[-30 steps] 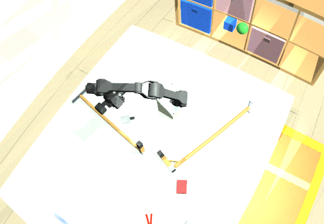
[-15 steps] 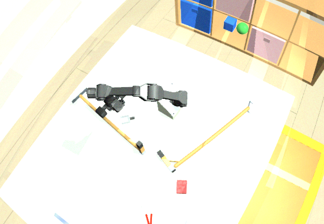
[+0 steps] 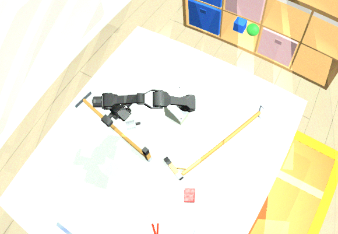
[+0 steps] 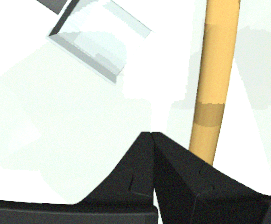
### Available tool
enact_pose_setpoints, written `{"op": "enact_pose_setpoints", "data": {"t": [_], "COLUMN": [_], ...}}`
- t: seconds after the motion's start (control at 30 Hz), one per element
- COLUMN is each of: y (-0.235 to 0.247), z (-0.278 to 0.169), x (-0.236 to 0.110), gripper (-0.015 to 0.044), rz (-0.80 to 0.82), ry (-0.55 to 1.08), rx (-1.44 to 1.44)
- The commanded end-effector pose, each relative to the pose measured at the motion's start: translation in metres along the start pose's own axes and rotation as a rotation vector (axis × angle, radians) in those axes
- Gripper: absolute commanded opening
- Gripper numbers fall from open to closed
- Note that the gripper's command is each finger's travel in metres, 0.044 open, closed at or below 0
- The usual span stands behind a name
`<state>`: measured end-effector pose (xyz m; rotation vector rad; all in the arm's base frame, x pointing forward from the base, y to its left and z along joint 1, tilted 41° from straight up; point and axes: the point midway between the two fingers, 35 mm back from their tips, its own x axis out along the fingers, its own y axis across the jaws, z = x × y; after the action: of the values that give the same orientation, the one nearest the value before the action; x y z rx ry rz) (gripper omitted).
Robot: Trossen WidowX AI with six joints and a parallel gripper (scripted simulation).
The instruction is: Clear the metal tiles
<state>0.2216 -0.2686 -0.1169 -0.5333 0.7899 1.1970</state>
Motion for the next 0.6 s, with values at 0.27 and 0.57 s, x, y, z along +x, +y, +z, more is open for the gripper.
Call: {"op": "enact_pose_setpoints", "data": {"t": [0.27,0.57], "y": [0.003,0.005], "z": [0.003,0.006], "x": [0.032,0.054], "gripper": [0.0,0.0], "rz": [-0.003,-0.004], "ry": [-0.009,-0.01], "rx": [0.008,0.008]}}
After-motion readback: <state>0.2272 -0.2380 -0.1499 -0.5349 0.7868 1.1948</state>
